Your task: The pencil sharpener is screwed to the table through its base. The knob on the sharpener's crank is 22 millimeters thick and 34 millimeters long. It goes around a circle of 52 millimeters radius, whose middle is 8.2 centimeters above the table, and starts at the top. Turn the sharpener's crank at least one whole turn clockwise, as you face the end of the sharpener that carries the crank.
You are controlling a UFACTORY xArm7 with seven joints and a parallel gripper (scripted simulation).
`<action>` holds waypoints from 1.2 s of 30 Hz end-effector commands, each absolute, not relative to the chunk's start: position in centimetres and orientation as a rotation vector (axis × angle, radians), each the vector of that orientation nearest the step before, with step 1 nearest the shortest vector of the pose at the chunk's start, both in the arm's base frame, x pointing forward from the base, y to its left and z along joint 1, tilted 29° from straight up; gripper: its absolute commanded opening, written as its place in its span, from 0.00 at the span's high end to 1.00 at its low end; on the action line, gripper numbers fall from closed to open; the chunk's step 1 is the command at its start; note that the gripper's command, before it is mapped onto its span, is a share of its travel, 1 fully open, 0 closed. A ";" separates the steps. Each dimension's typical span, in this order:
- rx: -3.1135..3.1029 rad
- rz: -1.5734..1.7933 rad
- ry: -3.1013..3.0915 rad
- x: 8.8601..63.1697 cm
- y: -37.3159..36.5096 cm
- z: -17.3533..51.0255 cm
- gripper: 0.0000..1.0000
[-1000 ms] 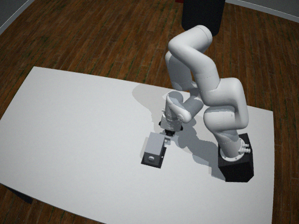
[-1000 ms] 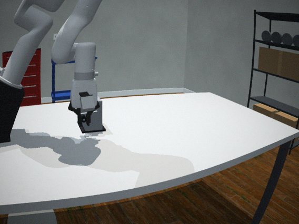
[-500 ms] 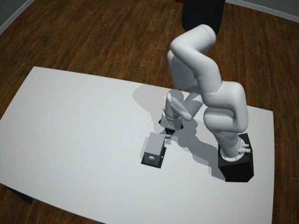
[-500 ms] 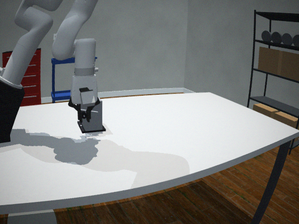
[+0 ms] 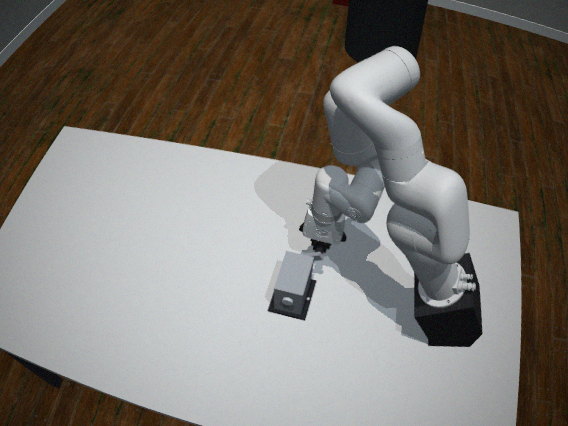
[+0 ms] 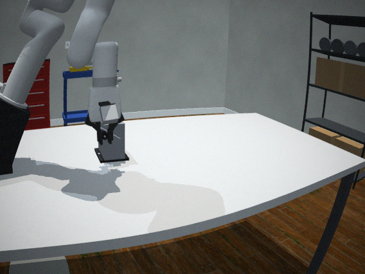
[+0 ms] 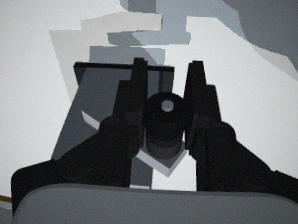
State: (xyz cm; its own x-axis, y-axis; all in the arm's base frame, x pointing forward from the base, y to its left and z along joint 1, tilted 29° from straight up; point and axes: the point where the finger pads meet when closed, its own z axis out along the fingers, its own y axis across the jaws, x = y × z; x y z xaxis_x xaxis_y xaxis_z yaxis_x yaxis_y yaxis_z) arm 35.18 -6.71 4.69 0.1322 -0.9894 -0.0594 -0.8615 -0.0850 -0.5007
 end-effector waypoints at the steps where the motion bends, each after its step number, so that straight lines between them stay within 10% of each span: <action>1: -2.013 -0.377 1.783 35.3 -6.8 5.7 1.00; 36: -2.013 -0.377 1.783 37.2 -6.7 8.6 1.00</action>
State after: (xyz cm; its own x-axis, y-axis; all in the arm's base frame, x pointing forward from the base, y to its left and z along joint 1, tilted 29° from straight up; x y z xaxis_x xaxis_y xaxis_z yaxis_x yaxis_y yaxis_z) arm 37.02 -6.71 8.40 0.1397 -0.9873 -0.0753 -0.8738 -0.0871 -0.4784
